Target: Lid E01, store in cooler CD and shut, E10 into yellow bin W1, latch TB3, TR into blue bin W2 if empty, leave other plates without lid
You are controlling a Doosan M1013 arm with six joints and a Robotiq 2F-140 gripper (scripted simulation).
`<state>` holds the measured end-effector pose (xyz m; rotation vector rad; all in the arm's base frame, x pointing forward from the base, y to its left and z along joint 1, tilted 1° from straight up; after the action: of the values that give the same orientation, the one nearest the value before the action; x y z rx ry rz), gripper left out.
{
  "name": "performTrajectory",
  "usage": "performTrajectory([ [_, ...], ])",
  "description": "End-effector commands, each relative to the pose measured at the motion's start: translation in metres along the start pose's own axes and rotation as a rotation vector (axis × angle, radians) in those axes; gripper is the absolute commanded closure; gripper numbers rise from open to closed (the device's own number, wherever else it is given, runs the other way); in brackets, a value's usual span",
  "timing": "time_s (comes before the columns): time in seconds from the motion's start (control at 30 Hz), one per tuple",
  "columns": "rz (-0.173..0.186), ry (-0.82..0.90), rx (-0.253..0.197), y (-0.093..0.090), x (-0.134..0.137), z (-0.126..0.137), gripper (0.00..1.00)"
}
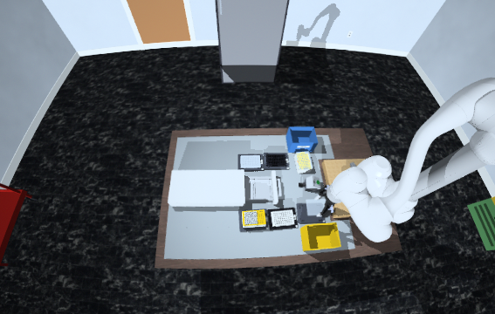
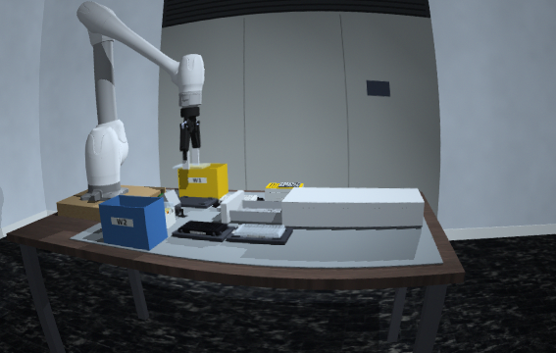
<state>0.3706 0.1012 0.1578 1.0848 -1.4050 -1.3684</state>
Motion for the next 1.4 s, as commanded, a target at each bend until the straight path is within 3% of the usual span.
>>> performTrajectory([
  [0.0, 0.000, 0.033, 0.000, 0.000, 0.000, -0.003, 1.00],
  [1.37, 0.000, 0.075, 0.000, 0.000, -0.018, -0.094, 1.00],
])
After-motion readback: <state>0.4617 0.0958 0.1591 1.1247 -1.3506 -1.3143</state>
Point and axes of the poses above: the point where the finger pads meet when closed, its own y axis back along the fingers, its own x axis across the jaws, z = x × y, the point moved 4 cm from there along y, back along the fingers, and after that the axes turned 1 degree about -y, right-handed, at the moved point
